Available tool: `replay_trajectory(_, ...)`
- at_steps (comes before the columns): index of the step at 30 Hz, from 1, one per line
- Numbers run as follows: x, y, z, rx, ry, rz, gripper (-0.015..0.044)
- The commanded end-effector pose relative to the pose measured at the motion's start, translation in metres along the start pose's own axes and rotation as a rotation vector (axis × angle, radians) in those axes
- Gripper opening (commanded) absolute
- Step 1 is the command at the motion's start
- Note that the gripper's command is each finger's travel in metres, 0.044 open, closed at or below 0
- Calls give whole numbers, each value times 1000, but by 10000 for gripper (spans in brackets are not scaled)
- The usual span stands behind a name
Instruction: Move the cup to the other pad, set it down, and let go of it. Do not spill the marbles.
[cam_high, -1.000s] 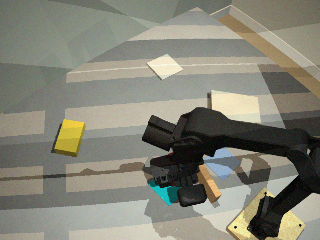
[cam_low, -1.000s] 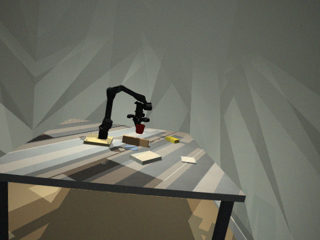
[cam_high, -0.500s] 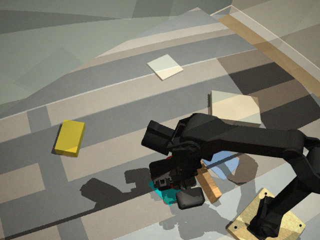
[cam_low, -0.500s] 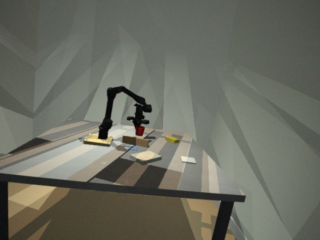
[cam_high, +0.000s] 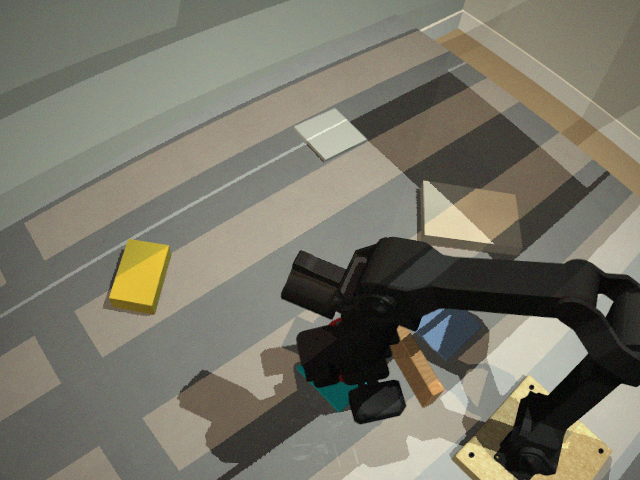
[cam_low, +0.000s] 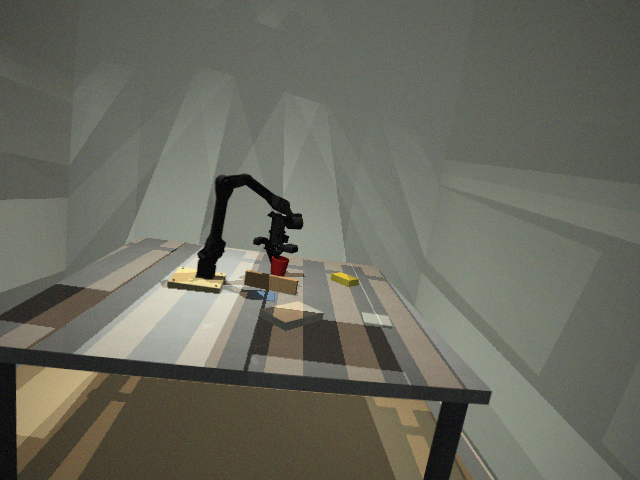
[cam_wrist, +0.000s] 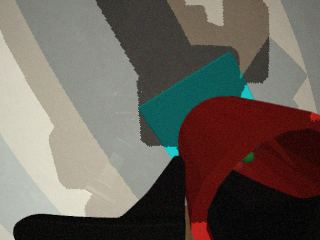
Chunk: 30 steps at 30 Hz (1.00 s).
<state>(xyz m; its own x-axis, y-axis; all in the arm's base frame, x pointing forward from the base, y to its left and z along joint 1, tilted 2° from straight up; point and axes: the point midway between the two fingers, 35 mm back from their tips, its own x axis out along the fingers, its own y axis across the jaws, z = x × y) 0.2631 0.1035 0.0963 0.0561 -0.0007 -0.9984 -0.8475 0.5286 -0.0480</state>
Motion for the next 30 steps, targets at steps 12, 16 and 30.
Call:
replay_trajectory(12,22,1,-1,6,7,2,0)
replay_trajectory(16,27,1,-2,6,7,2,0)
replay_trajectory(30,30,1,-1,2,2,1,0)
